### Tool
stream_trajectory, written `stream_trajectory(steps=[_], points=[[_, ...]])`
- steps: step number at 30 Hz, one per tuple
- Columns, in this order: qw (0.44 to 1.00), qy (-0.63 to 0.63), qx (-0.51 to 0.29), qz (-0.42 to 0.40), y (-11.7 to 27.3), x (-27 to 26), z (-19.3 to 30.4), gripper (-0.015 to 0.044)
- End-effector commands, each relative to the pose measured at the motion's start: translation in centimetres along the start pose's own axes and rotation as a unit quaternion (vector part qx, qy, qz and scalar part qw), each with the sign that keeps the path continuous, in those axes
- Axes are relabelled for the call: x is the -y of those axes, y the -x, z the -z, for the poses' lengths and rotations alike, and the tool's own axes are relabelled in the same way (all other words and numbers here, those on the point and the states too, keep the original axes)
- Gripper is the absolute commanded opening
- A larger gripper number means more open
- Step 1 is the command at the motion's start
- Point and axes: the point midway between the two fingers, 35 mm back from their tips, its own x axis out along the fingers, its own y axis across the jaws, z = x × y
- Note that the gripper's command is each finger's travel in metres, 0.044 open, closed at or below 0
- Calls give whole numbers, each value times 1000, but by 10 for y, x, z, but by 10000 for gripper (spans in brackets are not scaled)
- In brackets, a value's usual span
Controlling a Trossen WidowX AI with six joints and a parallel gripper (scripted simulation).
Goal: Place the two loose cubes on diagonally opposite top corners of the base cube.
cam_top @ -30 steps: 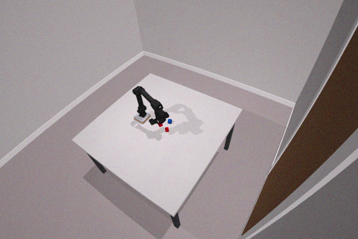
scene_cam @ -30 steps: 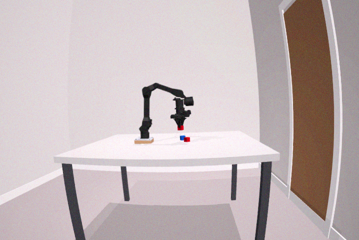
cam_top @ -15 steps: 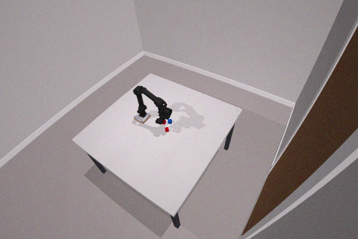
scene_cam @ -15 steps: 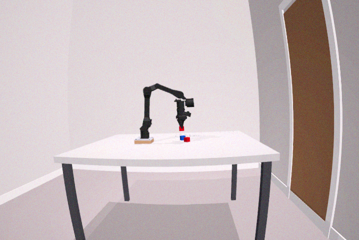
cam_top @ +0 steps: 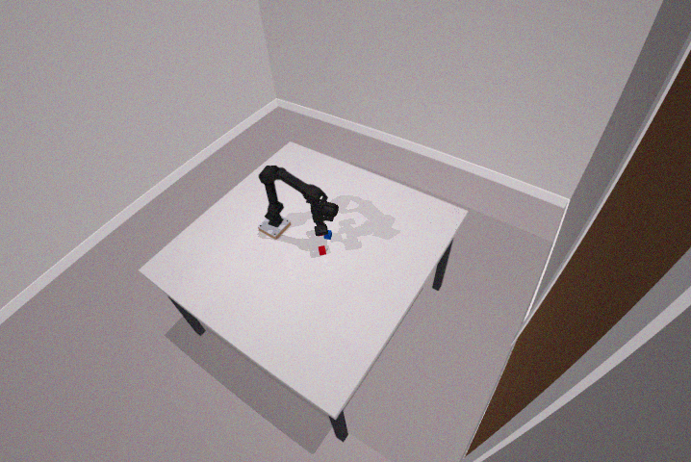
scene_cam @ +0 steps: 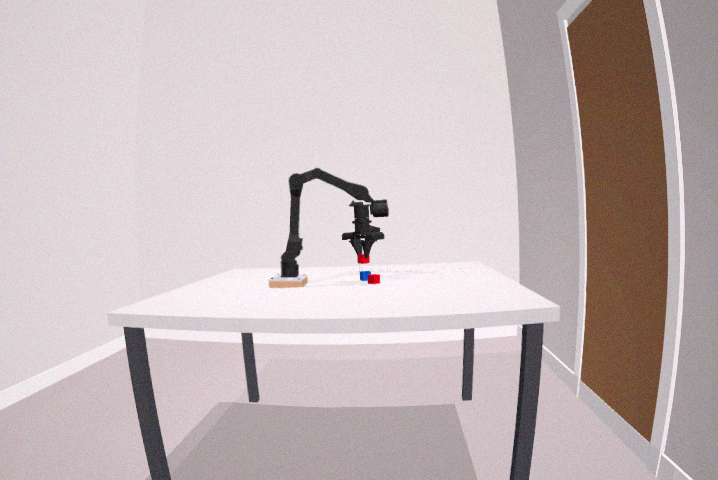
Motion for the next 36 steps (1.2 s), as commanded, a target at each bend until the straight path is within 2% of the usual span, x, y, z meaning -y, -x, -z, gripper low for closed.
stream_trajectory(steps=[1, 8, 19, 36], points=[[998, 63, -4, -1, -4, -8, -4, 105], [982, 190, -3, -3, -8, -23, -14, 105], [981, 193, -3, -4, -9, -23, -14, 105], [980, 199, -3, -4, -35, -24, -16, 105]])
